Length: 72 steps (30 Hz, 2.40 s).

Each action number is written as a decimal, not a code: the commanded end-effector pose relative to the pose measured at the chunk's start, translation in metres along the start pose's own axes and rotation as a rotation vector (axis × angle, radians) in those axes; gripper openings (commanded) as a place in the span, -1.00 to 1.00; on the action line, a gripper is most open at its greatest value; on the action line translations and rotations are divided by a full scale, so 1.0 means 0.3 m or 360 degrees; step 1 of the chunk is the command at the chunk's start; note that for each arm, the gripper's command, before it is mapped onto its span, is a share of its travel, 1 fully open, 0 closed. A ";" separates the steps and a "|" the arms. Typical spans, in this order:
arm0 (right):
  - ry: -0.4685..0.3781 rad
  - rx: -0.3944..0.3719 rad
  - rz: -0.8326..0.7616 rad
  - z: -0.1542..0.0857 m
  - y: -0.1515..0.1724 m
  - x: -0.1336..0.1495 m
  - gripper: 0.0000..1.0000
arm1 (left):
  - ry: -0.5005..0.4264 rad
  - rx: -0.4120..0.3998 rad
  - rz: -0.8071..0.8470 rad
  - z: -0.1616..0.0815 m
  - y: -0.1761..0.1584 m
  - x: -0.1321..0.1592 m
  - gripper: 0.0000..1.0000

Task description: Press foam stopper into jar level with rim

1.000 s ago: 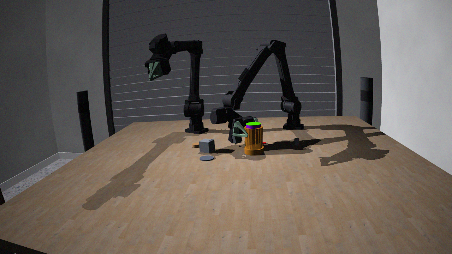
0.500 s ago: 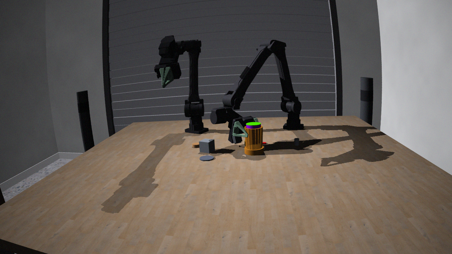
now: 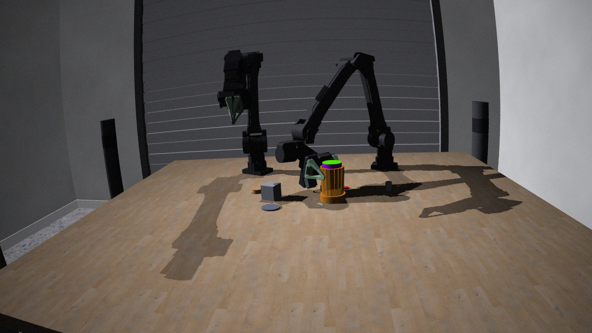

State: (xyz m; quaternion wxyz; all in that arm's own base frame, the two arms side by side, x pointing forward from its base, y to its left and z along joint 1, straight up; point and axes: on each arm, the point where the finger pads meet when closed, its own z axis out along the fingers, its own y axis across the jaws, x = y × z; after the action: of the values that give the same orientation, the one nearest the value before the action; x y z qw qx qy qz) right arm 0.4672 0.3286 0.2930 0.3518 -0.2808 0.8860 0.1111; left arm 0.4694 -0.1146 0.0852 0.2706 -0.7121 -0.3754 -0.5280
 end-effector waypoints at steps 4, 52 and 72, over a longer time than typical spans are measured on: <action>0.0102 -0.0061 -0.0055 0.038 0.114 -0.009 -1.00 | 0.0015 -0.0060 -0.0053 -0.044 0.062 0.071 0.28; 0.0799 -0.0302 -0.0545 0.087 0.714 0.353 -1.00 | 0.0015 -0.0060 -0.0053 -0.044 0.062 0.071 0.28; 0.1096 -0.0338 -0.0797 0.032 0.924 0.543 -1.00 | 0.0015 -0.0060 -0.0053 -0.044 0.062 0.071 0.28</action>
State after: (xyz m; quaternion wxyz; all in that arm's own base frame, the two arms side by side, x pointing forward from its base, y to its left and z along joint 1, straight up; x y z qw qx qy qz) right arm 0.2224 0.4776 0.1769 0.0343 -0.5371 0.8425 0.0216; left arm 0.4694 -0.1146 0.0852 0.2706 -0.7121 -0.3754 -0.5280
